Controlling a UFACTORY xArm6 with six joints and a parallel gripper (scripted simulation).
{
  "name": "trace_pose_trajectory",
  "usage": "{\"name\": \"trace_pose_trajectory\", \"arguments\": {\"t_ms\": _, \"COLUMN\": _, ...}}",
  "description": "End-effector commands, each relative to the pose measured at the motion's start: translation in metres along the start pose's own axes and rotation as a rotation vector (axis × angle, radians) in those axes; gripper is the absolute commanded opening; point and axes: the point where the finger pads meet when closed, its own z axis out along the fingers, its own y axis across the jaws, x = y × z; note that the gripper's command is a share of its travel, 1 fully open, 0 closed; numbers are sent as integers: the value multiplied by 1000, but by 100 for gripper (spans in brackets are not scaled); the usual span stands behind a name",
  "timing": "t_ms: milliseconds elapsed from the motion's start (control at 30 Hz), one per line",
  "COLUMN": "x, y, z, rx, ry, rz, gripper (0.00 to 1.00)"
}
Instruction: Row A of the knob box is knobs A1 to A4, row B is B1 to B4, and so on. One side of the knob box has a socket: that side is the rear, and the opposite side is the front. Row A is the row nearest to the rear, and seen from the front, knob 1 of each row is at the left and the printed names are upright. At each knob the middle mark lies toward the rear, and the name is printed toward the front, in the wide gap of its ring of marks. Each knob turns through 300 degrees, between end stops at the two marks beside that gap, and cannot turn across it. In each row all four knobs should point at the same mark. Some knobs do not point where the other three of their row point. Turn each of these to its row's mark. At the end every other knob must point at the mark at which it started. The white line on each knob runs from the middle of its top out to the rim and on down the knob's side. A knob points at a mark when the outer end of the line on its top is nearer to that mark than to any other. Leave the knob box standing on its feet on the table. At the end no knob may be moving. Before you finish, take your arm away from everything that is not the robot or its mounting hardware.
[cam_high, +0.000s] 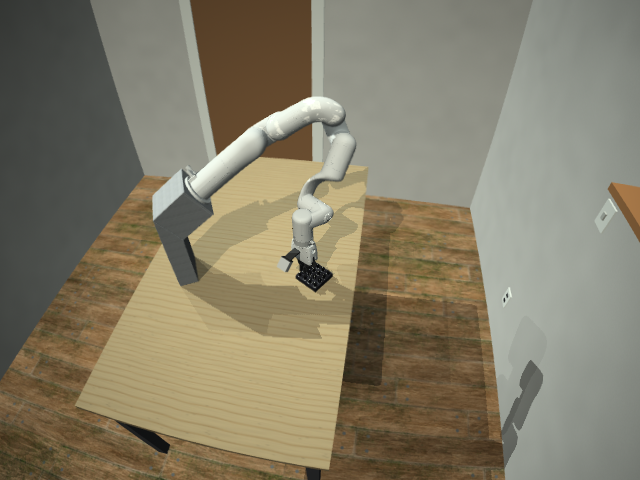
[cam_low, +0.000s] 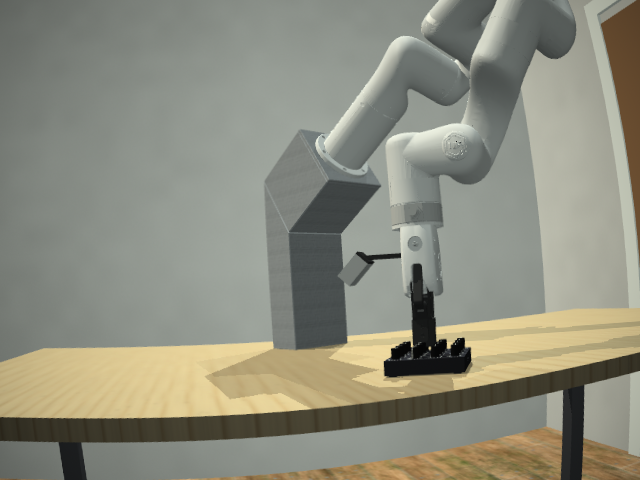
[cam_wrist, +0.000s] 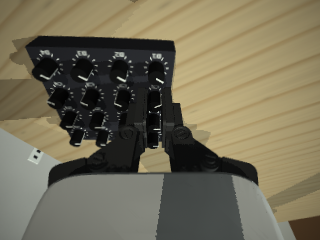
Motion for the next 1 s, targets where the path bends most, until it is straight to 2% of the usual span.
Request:
{"name": "trace_pose_trajectory", "arguments": {"t_ms": 0, "x": 0, "y": 0, "z": 0, "rx": 1, "ry": 0, "rz": 0, "gripper": 8}}
{"name": "trace_pose_trajectory", "arguments": {"t_ms": 633, "x": 0, "y": 0, "z": 0, "rx": 1, "ry": 0, "rz": 50, "gripper": 8}}
{"name": "trace_pose_trajectory", "arguments": {"t_ms": 967, "x": 0, "y": 0, "z": 0, "rx": 1, "ry": 0, "rz": 160, "gripper": 8}}
